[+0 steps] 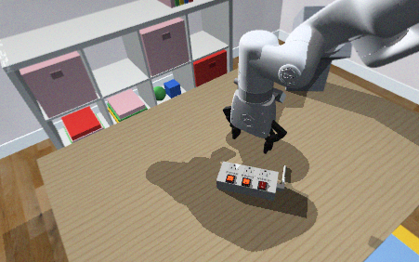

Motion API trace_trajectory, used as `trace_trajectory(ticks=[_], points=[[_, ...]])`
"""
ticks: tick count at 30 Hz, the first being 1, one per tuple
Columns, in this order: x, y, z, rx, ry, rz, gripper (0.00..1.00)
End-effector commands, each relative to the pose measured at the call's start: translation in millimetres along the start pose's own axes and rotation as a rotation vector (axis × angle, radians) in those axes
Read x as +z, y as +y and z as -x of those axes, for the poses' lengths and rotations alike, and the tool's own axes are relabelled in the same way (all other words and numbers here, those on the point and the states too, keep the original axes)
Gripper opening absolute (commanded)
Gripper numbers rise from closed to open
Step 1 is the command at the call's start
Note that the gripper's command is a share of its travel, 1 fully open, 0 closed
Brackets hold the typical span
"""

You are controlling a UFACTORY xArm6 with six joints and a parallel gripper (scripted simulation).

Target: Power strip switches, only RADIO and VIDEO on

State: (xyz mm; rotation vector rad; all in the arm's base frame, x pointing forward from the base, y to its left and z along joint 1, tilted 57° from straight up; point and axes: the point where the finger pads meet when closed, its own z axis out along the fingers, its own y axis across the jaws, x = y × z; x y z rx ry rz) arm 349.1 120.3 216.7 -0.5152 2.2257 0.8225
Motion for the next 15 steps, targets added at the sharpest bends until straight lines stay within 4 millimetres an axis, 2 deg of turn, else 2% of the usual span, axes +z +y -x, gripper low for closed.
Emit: trace_trajectory(ticks=[1,3,5,15], points=[[7.1,-4.4,12.6,-0.279,-0.015,0.008,1.0],[7.1,-4.4,12.6,-0.279,-0.015,0.008,1.0],[10.7,-6.4,18.0,-0.462,-0.018,0.008,1.0],[33.6,-18.1,43.8,-0.931,0.009,-0.007,1.0]])
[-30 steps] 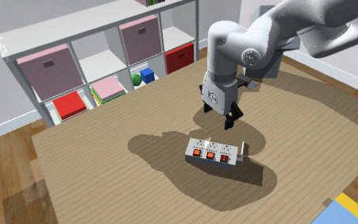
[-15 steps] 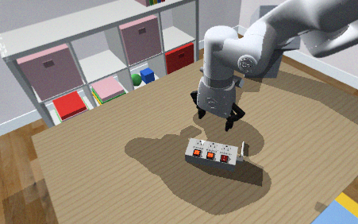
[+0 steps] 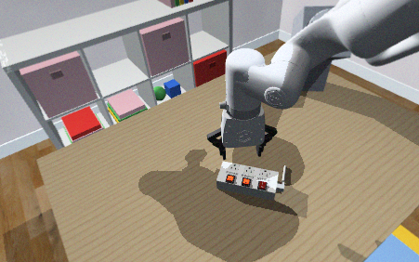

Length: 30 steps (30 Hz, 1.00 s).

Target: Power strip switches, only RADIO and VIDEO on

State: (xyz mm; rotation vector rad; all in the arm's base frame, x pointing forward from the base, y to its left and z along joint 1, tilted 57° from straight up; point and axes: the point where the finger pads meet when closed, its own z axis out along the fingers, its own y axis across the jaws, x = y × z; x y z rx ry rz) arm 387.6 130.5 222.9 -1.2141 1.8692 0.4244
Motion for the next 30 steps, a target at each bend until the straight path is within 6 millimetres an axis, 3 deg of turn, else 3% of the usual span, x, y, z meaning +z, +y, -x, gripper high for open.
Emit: trace_trajectory(ticks=[1,5,6,20,24,25,30], points=[[13.9,-14.8,6.6,-0.279,-0.025,-0.009,1.0],[18.5,-18.9,8.3,-0.375,-0.019,-0.01,1.0],[20.6,-20.7,9.1,-0.516,-0.017,-0.01,1.0],[35.0,-32.2,13.2,-1.158,-0.035,-0.024,1.0],[35.1,-32.2,13.2,-1.205,-0.046,-0.031,1.0],[35.1,-32.2,13.2,-1.205,-0.046,-0.031,0.0],[35.1,-32.2,13.2,-1.205,-0.046,-0.031,0.0]])
